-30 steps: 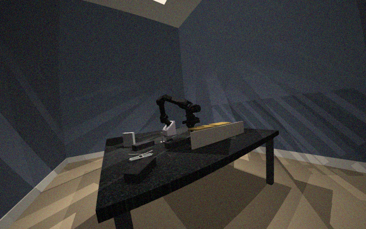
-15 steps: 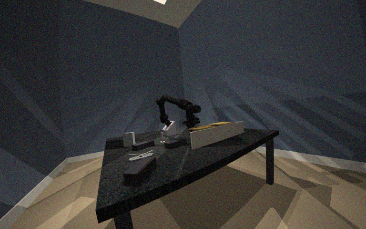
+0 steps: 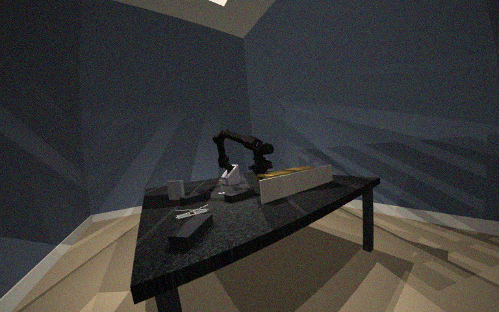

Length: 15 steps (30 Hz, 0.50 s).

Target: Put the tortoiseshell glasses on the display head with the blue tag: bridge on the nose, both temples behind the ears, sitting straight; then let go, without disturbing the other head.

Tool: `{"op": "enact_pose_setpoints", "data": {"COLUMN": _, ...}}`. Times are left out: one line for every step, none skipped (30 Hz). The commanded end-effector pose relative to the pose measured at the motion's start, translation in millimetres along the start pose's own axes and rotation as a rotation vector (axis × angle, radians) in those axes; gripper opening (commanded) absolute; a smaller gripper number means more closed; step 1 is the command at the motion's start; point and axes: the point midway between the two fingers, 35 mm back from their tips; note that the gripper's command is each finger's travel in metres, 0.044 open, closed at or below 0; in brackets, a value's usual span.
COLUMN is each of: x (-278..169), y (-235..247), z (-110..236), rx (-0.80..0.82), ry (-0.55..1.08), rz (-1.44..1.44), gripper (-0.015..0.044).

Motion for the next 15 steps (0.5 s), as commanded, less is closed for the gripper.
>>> {"op": "enact_pose_setpoints", "data": {"x": 0, "y": 0, "z": 1, "rx": 0.002, "ry": 0.0, "rz": 0.0, "gripper": 0.0107}}
{"op": "enact_pose_setpoints", "data": {"x": 0, "y": -1, "z": 4, "rx": 0.007, "ry": -0.001, "rz": 0.0, "gripper": 0.0107}}
{"op": "enact_pose_setpoints", "data": {"x": 0, "y": -1, "z": 7, "rx": 0.013, "ry": -0.002, "rz": 0.001, "gripper": 0.0107}}
{"op": "enact_pose_setpoints", "data": {"x": 0, "y": -2, "z": 12, "rx": 0.021, "ry": -0.003, "rz": 0.002, "gripper": 0.0107}}
{"op": "enact_pose_setpoints", "data": {"x": 0, "y": -2, "z": 17, "rx": 0.03, "ry": -0.004, "rz": 0.002, "gripper": 0.0107}}
{"op": "enact_pose_setpoints", "data": {"x": 0, "y": -3, "z": 23, "rx": 0.041, "ry": -0.004, "rz": 0.003, "gripper": 0.0107}}
{"op": "enact_pose_setpoints", "data": {"x": 0, "y": -3, "z": 29, "rx": 0.051, "ry": -0.004, "rz": 0.004, "gripper": 0.0107}}
{"op": "enact_pose_setpoints", "data": {"x": 0, "y": -3, "z": 33, "rx": 0.058, "ry": -0.004, "rz": 0.004, "gripper": 0.0107}}
{"op": "enact_pose_setpoints", "data": {"x": 0, "y": -3, "z": 35, "rx": 0.06, "ry": -0.004, "rz": 0.005, "gripper": 0.0107}}
{"op": "enact_pose_setpoints", "data": {"x": 0, "y": -3, "z": 35, "rx": 0.06, "ry": -0.004, "rz": 0.005, "gripper": 0.0107}}
{"op": "enact_pose_setpoints", "data": {"x": 0, "y": -3, "z": 35, "rx": 0.06, "ry": -0.004, "rz": 0.005, "gripper": 0.0107}}
{"op": "enact_pose_setpoints", "data": {"x": 0, "y": -2, "z": 35, "rx": 0.06, "ry": -0.004, "rz": 0.005, "gripper": 0.0107}}
{"op": "enact_pose_setpoints", "data": {"x": 0, "y": 1, "z": 36, "rx": 0.06, "ry": -0.004, "rz": 0.005, "gripper": 0.0107}}
{"op": "enact_pose_setpoints", "data": {"x": 1, "y": 4, "z": 37, "rx": 0.06, "ry": -0.004, "rz": 0.005, "gripper": 0.0107}}
{"op": "enact_pose_setpoints", "data": {"x": 1, "y": 8, "z": 38, "rx": 0.06, "ry": -0.004, "rz": 0.005, "gripper": 0.0107}}
Point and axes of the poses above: the point midway between the two fingers, 35 mm back from their tips, its own z axis back along the fingers, its own y axis across the jaws, x = y × z, and after that the axes turned 3 degrees about z, right-handed
